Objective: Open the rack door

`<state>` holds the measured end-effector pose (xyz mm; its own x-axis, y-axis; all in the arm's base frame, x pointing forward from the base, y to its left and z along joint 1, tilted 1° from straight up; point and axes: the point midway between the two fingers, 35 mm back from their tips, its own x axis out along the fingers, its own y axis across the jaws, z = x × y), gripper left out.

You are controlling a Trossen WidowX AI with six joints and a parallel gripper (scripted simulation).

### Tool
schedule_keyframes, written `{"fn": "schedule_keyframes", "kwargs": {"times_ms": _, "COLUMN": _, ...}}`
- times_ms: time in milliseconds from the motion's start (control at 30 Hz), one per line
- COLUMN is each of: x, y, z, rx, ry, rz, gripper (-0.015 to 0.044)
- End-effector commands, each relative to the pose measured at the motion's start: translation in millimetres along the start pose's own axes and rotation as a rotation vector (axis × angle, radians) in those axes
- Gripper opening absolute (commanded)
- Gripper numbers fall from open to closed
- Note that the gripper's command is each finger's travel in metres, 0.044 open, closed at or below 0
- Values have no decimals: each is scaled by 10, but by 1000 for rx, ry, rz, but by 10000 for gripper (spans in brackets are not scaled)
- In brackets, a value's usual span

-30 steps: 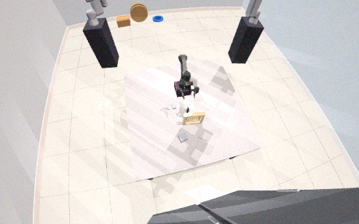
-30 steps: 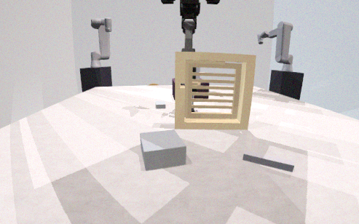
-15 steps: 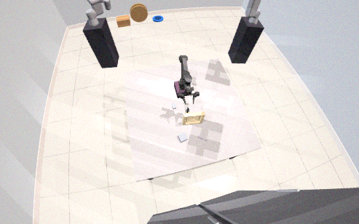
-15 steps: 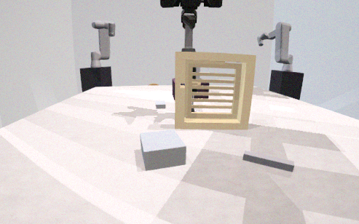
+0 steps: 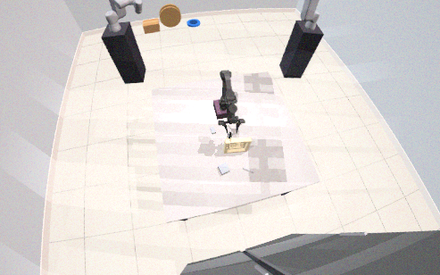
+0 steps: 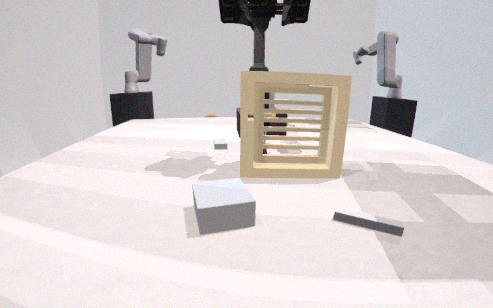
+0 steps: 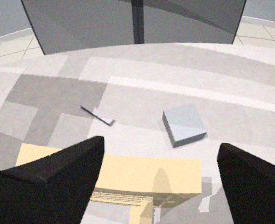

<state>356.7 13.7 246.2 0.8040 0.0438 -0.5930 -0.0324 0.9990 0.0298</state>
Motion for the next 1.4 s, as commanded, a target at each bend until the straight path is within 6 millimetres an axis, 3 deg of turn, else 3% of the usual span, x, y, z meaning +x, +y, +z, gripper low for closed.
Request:
{"fn": "schedule_keyframes", "kwargs": {"times_ms": 0, "x": 81, "y": 2, "z": -103, "rx": -2, "ry": 119, "rz": -5, "gripper": 296}}
{"fn": "schedule_keyframes", "kwargs": {"times_ms": 433, "x": 188, "y": 25, "z": -455, "rx": -7, "ry": 494, "rz": -10, "gripper": 296}}
{"fn": "schedule_keyframes", "kwargs": {"times_ms": 867, "x": 105, "y": 46, "z": -748, "rx": -16, "ry": 864, "rz": -18, "gripper": 296}}
{"fn": "schedule_keyframes", "kwargs": {"times_ms": 1367, "x": 196, "y": 44, "z": -857, "rx": -16, "ry": 883, "rz": -19, "gripper": 296}}
